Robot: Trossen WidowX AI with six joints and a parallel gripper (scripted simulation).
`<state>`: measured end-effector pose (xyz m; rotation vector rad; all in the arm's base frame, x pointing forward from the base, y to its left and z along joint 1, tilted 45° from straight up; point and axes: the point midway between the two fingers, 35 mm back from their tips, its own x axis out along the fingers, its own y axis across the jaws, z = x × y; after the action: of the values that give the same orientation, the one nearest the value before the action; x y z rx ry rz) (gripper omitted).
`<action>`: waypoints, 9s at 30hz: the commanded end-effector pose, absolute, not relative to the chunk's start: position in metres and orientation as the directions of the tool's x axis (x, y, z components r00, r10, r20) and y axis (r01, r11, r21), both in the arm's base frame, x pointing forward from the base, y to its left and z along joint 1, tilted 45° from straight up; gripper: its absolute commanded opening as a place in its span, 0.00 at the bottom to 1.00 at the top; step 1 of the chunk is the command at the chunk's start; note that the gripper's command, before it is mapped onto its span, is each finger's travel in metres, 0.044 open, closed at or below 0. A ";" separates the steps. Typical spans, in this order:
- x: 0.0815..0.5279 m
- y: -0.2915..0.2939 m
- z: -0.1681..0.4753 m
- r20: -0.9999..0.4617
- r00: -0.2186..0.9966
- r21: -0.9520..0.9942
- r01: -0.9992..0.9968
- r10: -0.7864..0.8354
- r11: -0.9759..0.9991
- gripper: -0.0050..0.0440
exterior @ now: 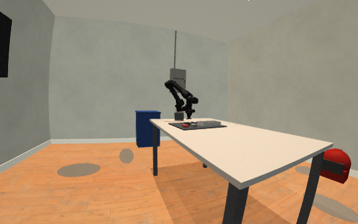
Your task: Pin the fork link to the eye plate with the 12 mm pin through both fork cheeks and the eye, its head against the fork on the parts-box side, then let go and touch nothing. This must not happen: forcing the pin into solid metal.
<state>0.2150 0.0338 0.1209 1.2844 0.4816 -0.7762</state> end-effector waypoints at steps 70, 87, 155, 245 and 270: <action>0.263 0.040 0.168 -0.707 0.664 0.628 0.748 -0.244 0.217 0.14; 0.279 0.042 0.183 -0.707 0.664 0.628 0.748 -0.244 0.217 0.14; 0.300 0.047 0.201 -0.675 0.662 0.628 0.748 -0.326 0.217 0.14; 0.324 0.036 0.175 -0.672 0.661 0.628 0.748 -0.333 0.217 0.14; 0.324 0.023 0.179 -0.672 0.661 0.628 0.748 -0.333 0.217 0.14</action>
<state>0.3247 0.0254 0.1786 1.1178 0.4402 -0.7839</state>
